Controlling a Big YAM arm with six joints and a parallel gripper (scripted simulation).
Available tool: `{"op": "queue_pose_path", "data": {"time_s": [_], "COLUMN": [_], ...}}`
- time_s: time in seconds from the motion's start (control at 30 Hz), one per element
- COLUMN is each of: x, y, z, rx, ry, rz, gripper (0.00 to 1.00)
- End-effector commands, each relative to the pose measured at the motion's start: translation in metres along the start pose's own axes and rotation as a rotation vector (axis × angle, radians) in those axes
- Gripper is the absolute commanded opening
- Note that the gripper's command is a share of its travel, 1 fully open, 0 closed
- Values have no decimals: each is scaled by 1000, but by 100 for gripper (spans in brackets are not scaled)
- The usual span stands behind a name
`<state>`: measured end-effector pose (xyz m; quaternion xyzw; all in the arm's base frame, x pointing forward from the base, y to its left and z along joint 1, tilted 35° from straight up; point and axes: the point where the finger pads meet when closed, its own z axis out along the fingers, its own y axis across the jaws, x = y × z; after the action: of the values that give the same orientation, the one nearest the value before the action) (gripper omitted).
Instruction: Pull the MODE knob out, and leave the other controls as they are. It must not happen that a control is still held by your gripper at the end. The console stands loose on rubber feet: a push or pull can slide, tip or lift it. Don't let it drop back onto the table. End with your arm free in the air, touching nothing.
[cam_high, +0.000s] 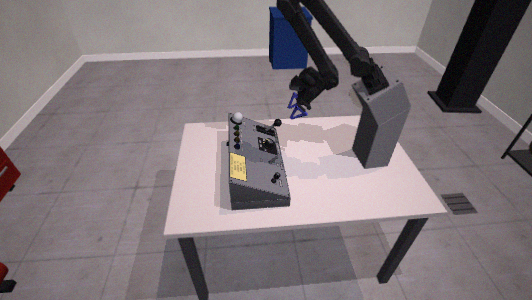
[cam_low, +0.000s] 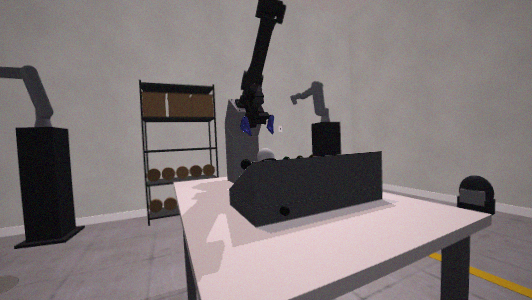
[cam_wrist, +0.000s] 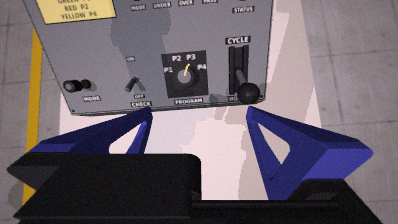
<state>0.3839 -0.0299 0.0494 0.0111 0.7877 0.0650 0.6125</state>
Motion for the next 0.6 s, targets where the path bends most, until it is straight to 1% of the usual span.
{"op": "queue_pose_path", "data": {"time_s": [0.0,0.03,0.07,0.13,0.2,0.3,0.33,0.37,0.47,0.57], "x": [-5,-3,-3,-1,-1,1,1,1,0,-5], "y": [41,54,54,86,86,139,157,157,206,246], "z": [32,40,40,53,53,64,64,64,59,50], "rx": [-49,-49,-49,-48,-48,-43,-40,-40,-33,-28], "ry": [55,79,79,126,126,189,206,206,242,257], "rz": [47,53,53,58,58,47,39,39,8,-21], "gripper": [100,100,100,100,100,100,100,100,100,100]}}
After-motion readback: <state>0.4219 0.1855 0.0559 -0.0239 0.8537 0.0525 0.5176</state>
